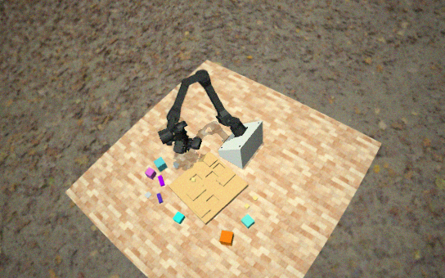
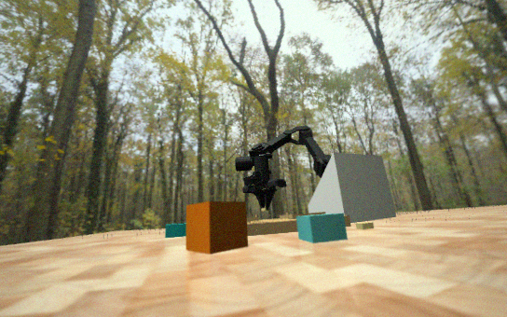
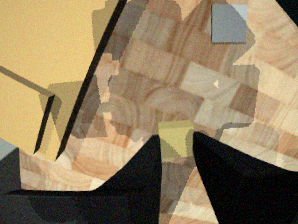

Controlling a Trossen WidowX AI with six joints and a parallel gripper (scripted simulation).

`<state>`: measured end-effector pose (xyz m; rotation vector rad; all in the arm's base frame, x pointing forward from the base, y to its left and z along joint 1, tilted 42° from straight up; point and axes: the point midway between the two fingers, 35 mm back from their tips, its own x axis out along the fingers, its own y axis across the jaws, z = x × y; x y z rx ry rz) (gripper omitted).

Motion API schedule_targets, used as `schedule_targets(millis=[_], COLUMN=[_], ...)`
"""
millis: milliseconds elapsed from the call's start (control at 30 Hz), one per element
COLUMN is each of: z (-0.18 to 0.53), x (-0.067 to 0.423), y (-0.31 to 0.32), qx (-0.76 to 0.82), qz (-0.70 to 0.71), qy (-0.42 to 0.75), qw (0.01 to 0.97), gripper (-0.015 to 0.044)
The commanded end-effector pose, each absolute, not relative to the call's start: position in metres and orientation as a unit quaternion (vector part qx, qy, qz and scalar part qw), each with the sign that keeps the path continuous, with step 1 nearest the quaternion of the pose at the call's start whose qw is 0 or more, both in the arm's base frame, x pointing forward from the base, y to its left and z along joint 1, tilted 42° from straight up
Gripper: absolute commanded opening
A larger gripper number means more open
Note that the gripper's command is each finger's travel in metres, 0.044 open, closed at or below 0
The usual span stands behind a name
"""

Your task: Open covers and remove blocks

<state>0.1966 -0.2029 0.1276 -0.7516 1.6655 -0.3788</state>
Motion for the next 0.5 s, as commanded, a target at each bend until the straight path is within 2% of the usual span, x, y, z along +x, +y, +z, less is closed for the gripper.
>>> schedule_targets(millis=[0, 467], z=[0.121, 0.105], x=[0.196, 0.193], y=[-0.207, -0.223], qx=[-0.325, -0.326], qz=[-0.16, -0.161], qy=[0.717, 0.717], qw=[0.596, 0.595], gripper=[0.008, 0.008])
